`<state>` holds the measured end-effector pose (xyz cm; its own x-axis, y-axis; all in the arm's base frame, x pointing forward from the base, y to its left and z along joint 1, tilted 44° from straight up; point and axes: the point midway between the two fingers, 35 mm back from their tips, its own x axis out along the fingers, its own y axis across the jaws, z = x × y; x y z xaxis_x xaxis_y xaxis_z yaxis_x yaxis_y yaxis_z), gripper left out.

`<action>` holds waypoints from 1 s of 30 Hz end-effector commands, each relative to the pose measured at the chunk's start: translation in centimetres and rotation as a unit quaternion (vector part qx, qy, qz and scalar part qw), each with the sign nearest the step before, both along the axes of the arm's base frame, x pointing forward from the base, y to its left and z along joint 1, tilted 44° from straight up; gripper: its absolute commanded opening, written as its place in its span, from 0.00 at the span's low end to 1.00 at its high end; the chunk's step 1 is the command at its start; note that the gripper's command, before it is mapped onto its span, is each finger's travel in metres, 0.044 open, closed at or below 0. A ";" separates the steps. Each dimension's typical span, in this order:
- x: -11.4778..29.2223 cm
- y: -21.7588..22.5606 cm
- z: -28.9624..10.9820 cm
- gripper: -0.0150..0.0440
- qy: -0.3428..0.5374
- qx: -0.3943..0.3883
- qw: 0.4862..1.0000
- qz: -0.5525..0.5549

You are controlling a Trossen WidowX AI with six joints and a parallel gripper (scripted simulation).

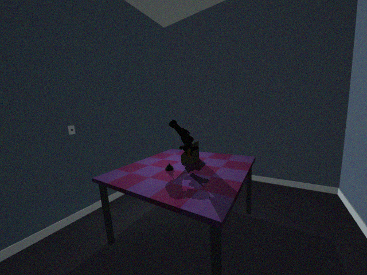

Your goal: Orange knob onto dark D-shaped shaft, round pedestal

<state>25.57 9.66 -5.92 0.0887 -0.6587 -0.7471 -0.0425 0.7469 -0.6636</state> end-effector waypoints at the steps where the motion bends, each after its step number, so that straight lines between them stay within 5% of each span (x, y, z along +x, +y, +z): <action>1: 0.8 -0.5 0.6 0.25 -0.002 0.006 1.000 0.001; 30: 4.4 -5.3 3.7 0.25 -0.026 0.030 0.999 -0.028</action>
<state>29.37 5.06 -2.92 0.0833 -0.6184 -0.7814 0.0223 0.7851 -0.6190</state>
